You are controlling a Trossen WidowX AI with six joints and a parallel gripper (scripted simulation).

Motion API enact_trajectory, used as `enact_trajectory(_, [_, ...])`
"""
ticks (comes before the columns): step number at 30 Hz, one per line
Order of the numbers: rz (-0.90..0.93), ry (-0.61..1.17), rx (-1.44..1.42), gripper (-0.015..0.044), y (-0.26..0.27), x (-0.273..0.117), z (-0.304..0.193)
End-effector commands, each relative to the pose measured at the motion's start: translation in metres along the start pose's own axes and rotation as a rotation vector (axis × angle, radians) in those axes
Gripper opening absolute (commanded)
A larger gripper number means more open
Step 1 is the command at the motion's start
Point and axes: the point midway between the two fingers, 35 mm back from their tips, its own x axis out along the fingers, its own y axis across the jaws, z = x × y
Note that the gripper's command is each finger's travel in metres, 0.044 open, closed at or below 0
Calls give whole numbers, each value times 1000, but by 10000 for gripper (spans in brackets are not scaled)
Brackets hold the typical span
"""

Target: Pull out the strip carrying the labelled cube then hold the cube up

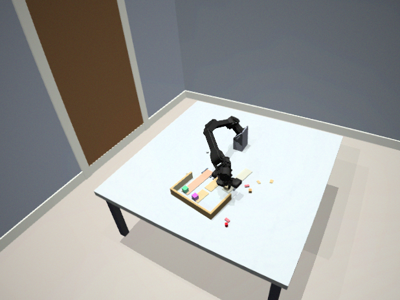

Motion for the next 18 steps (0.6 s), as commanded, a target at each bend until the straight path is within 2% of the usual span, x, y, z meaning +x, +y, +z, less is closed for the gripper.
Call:
enact_trajectory(1, [5, 4, -4, 0, -2, -8, -9])
enact_trajectory(18, [-11, 7, 6, 0, -18, -36, -54])
